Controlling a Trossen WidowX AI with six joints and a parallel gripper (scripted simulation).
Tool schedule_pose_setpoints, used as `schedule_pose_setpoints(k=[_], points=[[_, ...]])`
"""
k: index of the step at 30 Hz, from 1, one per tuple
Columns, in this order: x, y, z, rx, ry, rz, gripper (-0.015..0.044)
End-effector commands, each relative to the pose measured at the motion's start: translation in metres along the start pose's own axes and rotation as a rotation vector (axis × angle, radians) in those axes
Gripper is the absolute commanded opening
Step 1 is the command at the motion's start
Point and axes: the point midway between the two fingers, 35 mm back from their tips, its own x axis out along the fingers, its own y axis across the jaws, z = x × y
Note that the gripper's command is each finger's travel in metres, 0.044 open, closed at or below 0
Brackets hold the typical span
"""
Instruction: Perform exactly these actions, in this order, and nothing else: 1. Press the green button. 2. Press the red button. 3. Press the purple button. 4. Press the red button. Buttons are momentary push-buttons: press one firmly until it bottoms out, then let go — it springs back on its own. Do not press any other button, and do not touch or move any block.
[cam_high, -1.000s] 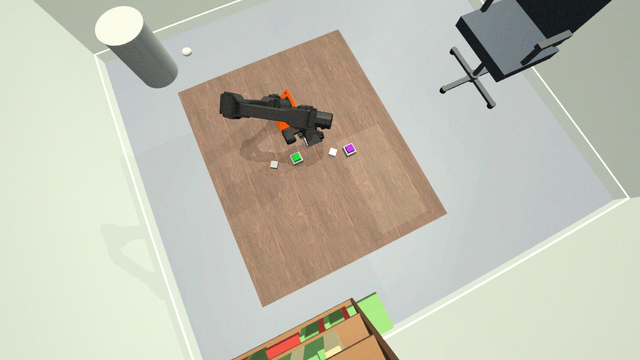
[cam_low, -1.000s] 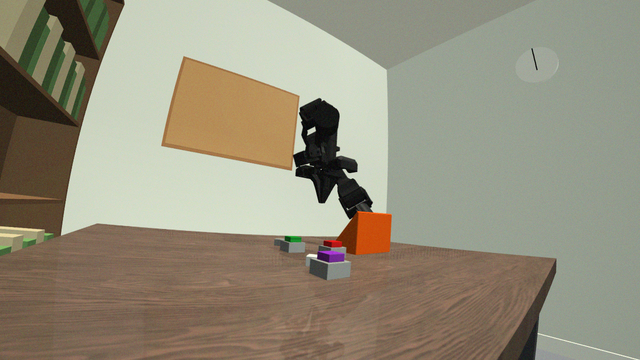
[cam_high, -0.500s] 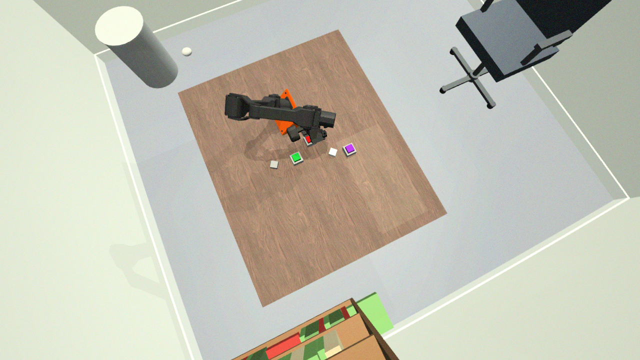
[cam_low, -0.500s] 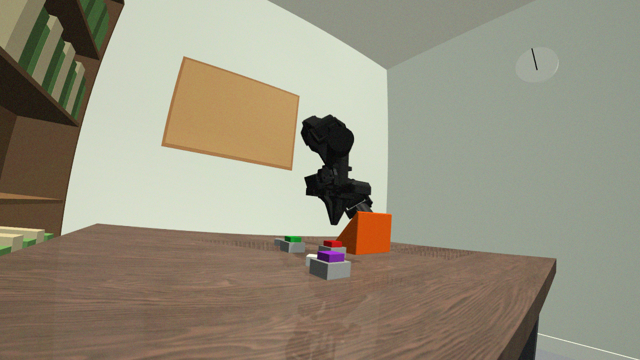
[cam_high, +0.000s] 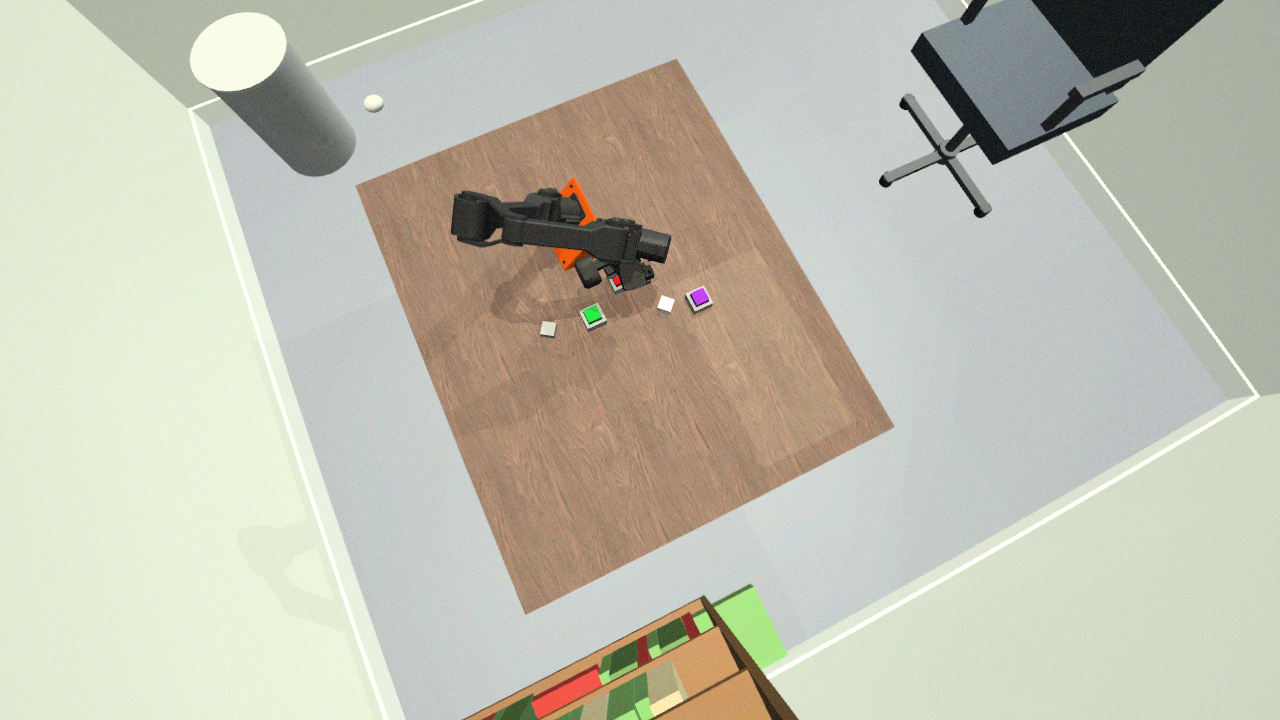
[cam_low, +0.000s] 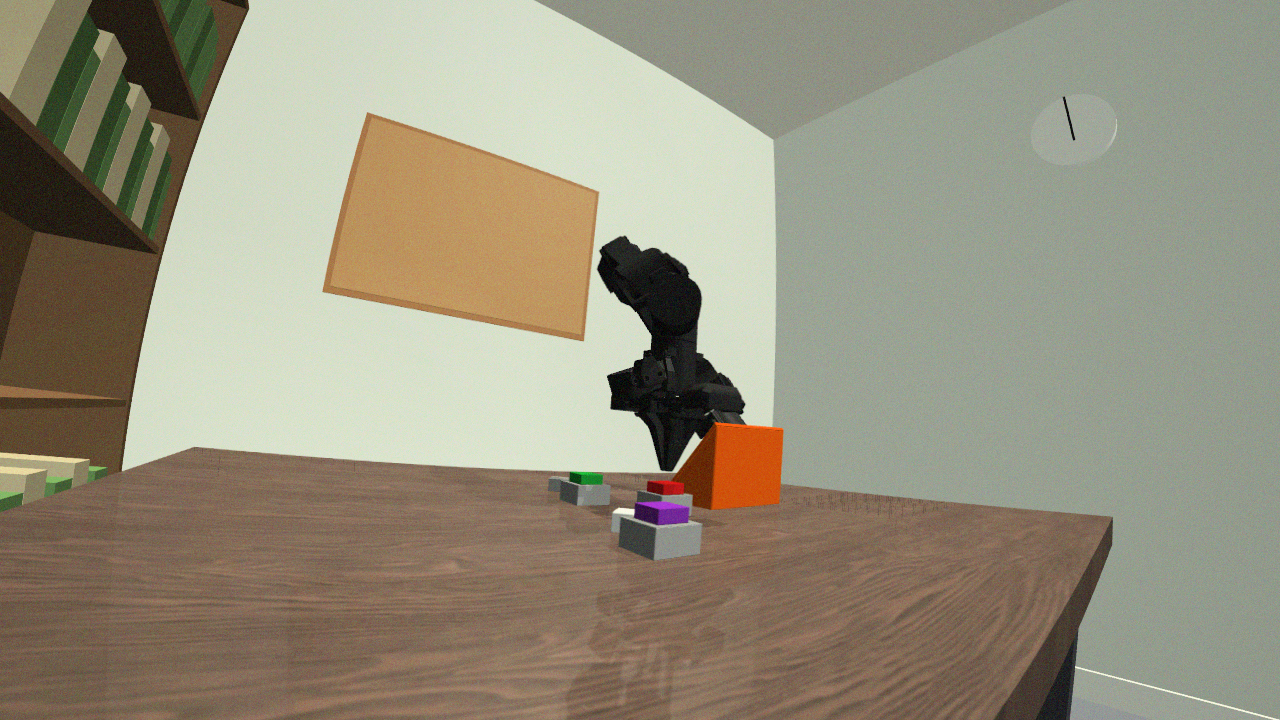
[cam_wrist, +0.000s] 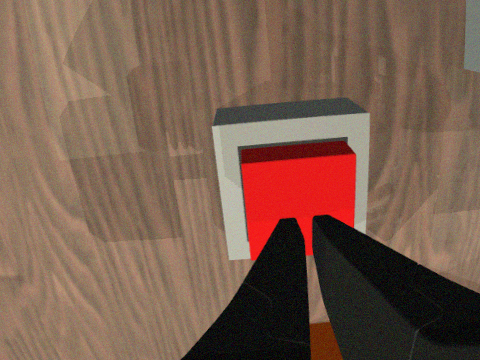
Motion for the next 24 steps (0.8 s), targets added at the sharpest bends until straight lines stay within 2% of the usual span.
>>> schedule_pose_setpoints(k=[1,10,24], points=[[0.009,-0.001,-0.001,-0.007,-0.002,-0.007,0.0020],[0.022,-0.002,-0.001,-0.007,-0.002,-0.008,0.0020],[0.022,-0.002,-0.001,-0.007,-0.002,-0.009,0.0020]])
